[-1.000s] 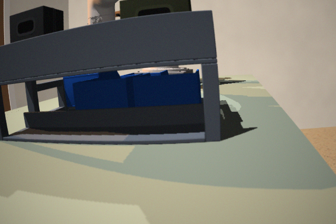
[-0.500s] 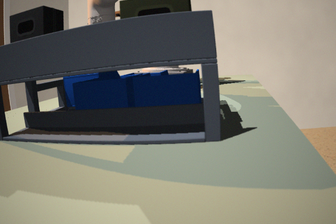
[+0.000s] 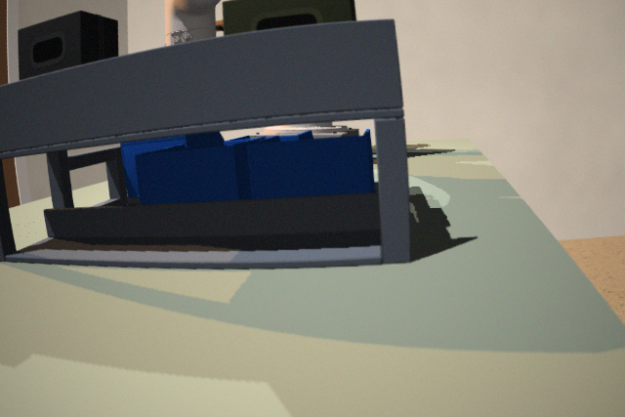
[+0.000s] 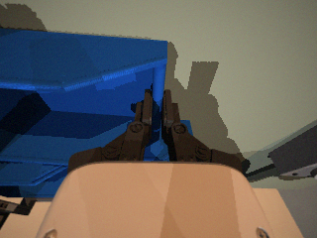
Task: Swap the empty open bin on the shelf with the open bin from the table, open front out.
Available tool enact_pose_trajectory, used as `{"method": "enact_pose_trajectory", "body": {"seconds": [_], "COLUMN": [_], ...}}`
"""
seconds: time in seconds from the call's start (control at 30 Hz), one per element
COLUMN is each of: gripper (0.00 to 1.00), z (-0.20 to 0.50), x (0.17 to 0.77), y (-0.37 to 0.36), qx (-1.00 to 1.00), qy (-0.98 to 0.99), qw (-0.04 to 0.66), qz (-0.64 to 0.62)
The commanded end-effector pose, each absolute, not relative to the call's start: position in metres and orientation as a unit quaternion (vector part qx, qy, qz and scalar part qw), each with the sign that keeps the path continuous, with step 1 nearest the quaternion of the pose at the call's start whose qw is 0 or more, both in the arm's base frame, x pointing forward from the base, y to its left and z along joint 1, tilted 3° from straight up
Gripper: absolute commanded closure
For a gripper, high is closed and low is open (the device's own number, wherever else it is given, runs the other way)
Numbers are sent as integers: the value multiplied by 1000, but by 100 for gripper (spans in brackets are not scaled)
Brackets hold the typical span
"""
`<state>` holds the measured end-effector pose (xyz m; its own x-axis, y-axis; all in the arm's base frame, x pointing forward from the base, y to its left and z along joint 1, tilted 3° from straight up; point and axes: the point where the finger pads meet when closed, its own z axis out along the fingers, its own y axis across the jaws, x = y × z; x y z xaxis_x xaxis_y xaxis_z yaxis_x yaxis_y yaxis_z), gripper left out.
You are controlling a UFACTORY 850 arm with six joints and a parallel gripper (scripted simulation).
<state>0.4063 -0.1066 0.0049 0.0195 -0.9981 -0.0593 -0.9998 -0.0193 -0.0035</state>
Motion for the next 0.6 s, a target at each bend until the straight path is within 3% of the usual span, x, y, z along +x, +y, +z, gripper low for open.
{"method": "enact_pose_trajectory", "body": {"seconds": [0.0,0.57], "gripper": [100,100], "z": [5,5], "x": [400,382], "y": [-107,-107], "qx": [-714,-714], "qy": [700,700], "qw": [24,24], "qz": [19,19]}}
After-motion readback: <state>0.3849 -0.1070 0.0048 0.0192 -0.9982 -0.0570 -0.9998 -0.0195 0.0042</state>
